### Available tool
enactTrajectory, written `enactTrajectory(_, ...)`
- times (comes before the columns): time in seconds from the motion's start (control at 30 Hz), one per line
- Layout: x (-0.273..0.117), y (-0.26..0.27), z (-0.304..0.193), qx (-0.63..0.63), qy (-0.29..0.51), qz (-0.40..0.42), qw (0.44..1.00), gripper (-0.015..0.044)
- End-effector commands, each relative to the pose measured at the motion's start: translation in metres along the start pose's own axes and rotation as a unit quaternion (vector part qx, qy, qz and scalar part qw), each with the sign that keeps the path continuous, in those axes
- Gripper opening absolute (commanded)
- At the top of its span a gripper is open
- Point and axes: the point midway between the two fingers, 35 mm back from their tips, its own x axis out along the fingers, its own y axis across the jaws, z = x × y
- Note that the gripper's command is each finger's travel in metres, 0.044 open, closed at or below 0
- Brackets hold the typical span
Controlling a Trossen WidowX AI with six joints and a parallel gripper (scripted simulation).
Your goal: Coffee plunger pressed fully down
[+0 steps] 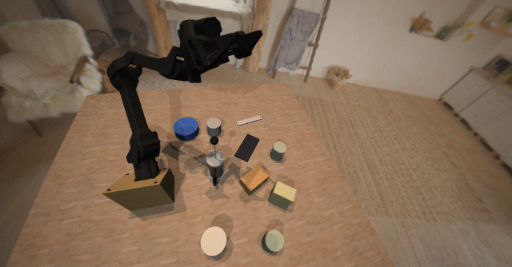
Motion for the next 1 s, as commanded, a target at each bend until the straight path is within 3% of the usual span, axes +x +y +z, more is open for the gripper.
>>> enactTrajectory(0.0, 0.001, -0.034, -0.073, -0.147, 0.170, 0.026, 0.974, 0.0440)
enactTrajectory(0.27, -0.033, -0.072, -0.144, -0.244, 0.355, 0.105, 0.896, 0.0440)
enactTrajectory(0.57, -0.105, -0.096, -0.196, -0.233, 0.513, 0.242, 0.790, 0.0440)
enactTrajectory(0.77, -0.162, -0.093, -0.203, -0.146, 0.565, 0.354, 0.731, 0.0440)
enactTrajectory(0.97, -0.203, -0.073, -0.177, 0.009, 0.536, 0.452, 0.713, 0.0440)
